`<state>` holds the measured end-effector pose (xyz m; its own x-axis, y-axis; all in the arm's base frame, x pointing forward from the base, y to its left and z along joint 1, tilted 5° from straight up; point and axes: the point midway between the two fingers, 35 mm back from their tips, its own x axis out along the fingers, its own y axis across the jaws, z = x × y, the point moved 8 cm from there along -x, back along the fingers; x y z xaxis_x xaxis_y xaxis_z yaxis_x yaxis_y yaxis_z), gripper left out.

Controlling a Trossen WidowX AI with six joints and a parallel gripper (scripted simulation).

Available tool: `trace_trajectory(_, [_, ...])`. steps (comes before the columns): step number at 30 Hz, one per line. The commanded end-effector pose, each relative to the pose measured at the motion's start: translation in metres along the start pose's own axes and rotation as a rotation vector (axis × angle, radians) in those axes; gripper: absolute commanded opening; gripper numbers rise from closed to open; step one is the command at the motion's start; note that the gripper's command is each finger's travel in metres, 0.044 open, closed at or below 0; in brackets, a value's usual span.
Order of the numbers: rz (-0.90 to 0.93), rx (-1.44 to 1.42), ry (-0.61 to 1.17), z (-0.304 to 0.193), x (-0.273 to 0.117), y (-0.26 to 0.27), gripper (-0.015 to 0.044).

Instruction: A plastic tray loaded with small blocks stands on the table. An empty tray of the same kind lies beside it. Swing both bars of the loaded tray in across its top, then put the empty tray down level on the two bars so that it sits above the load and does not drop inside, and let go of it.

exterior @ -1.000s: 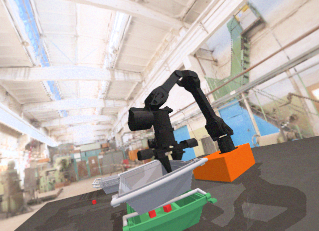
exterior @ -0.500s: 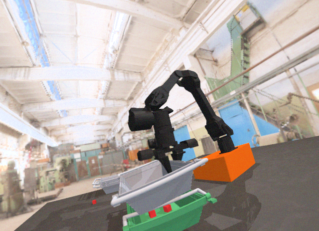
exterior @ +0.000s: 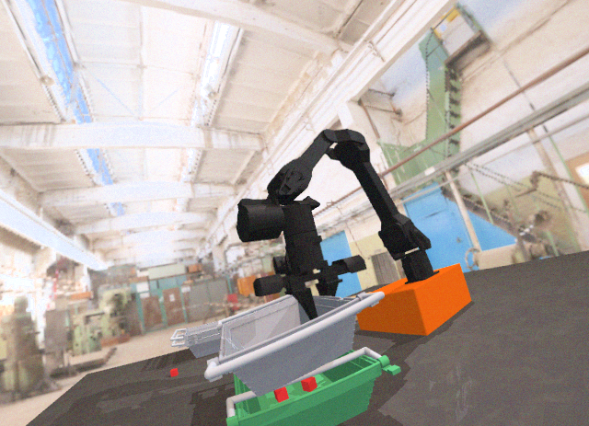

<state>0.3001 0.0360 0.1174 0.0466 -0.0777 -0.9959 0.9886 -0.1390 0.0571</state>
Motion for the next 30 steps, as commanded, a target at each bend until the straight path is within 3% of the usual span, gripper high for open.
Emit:
trace_trajectory(1, [-0.021, 0.001, -0.003, 0.0, 0.004, -0.003, 0.0])
trace_trajectory(30, [-0.019, 0.001, -0.002, 0.0, 0.011, -0.004, 0.0])
